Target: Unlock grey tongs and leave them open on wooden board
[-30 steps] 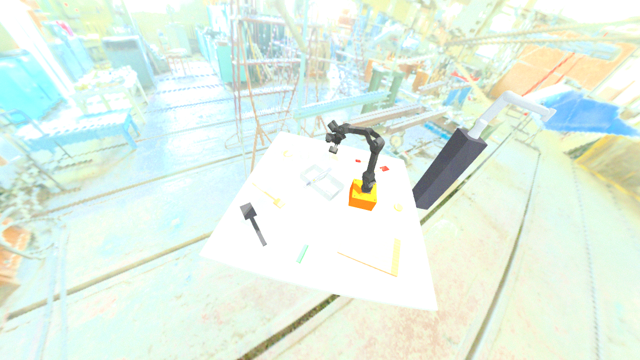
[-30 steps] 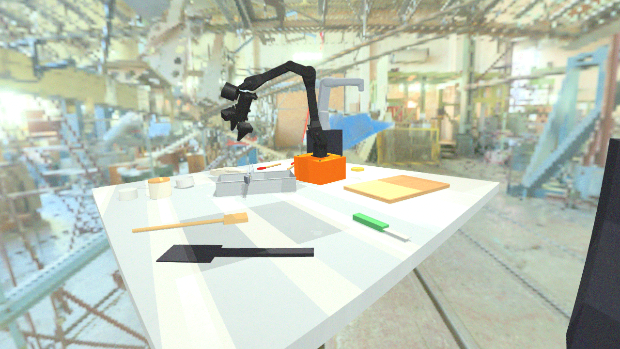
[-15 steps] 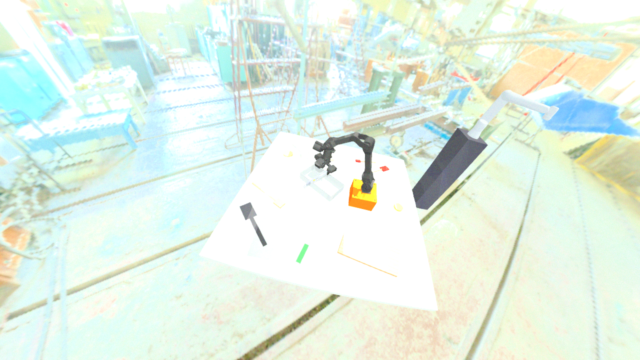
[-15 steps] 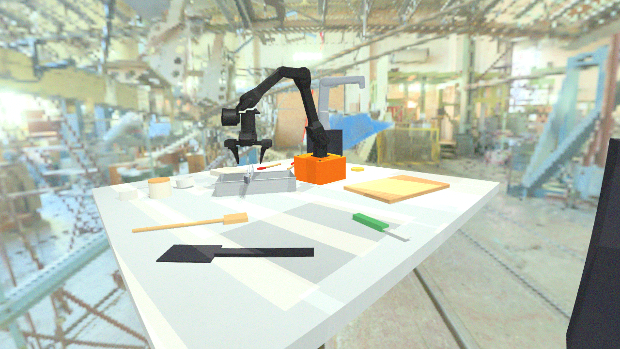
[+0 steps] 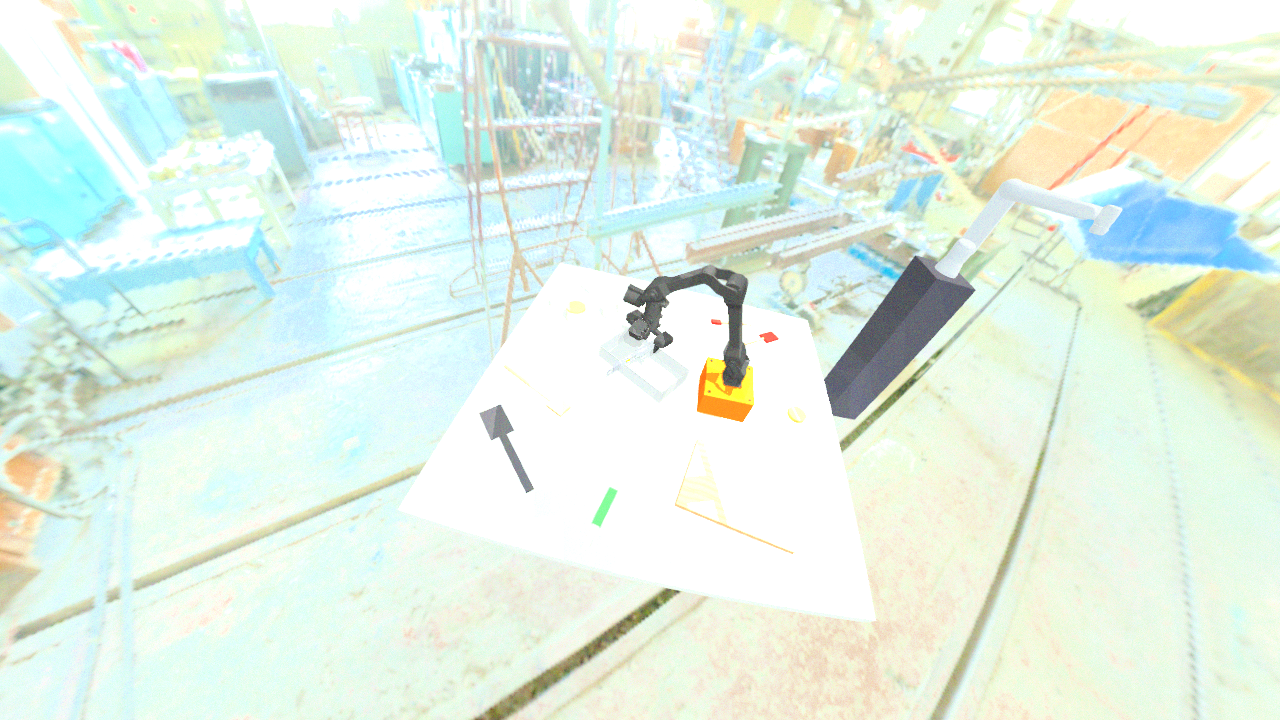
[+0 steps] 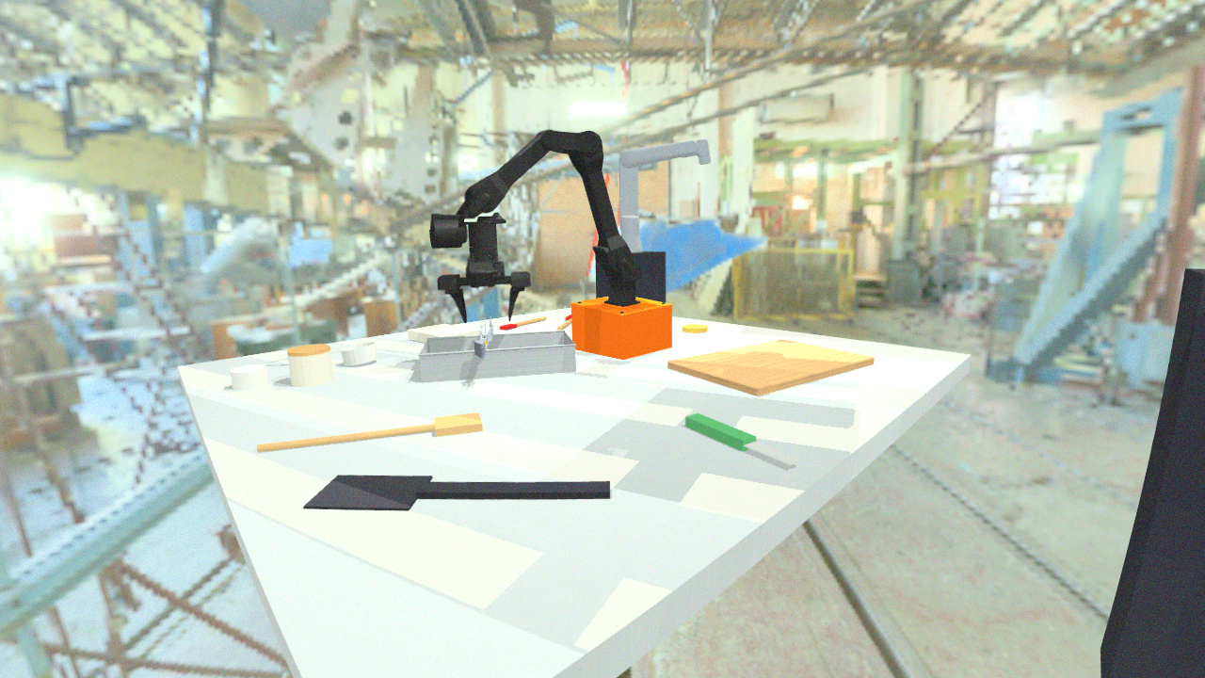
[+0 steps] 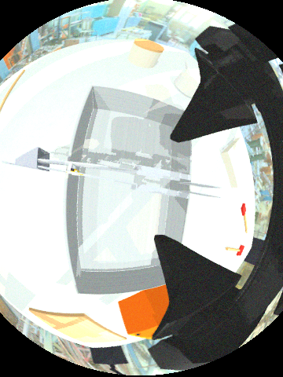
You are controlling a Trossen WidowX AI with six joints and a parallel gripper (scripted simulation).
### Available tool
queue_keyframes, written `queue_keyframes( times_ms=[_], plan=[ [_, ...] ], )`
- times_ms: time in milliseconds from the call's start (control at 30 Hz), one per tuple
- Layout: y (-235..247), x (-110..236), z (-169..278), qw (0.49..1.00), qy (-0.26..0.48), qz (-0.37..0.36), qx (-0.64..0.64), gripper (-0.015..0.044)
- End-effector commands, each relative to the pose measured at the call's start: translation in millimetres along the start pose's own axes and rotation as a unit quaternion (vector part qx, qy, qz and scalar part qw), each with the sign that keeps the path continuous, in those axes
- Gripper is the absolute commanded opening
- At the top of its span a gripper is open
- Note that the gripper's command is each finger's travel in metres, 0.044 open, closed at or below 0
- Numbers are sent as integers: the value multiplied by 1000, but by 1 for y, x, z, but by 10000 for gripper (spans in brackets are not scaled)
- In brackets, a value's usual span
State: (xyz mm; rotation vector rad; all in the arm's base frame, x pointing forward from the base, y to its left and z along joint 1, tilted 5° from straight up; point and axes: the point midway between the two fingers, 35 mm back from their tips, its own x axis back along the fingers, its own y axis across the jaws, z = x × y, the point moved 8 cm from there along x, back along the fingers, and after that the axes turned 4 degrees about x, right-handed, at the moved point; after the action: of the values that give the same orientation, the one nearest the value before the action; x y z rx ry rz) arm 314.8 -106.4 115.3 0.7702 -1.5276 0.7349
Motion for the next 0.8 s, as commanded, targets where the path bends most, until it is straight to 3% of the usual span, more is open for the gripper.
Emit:
queue_keyframes(
  times_ms=[0, 767],
  plan=[
    [-1, -1, -1, 1000, -3, -1, 3, 440],
    [-3, -38, -2, 1000, -3, -1, 3, 440]
  ],
)
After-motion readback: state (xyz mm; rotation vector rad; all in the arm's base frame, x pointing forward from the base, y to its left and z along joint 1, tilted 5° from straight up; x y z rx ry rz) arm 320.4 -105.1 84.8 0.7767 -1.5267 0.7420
